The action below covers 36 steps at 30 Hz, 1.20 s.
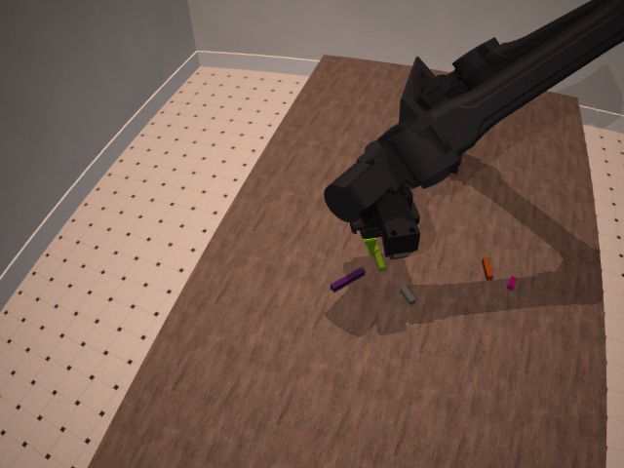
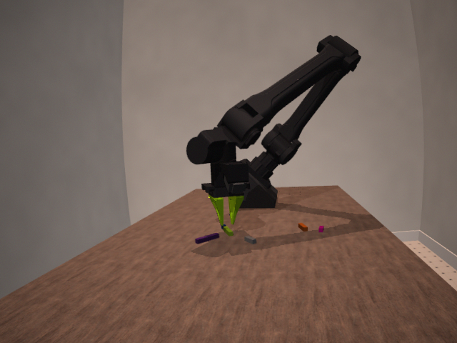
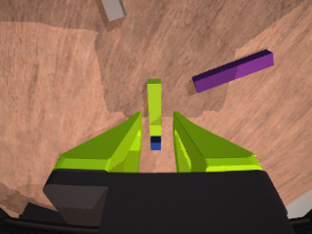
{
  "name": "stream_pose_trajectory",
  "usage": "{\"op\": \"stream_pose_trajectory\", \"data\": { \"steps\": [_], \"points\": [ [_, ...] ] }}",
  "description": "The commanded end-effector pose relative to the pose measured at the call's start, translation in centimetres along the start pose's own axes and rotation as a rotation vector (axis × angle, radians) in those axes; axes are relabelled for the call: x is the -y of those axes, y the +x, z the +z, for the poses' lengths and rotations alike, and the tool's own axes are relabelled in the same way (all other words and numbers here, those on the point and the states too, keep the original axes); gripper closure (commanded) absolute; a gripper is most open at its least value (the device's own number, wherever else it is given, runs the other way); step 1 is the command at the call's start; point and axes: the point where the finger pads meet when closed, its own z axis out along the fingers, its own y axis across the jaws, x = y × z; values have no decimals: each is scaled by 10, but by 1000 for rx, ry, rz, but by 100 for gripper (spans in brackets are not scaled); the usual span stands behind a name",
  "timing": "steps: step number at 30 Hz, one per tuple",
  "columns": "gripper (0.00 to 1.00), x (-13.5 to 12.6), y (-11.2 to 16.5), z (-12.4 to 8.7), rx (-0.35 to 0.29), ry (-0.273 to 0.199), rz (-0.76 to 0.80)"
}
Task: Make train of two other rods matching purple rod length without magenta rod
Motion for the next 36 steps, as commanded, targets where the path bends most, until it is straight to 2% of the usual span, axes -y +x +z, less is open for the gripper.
{"op": "stream_pose_trajectory", "data": {
  "steps": [1,36],
  "points": [
    [76,-2,2,9,-9,-9,3],
    [76,-2,2,9,-9,-9,3]
  ]
}}
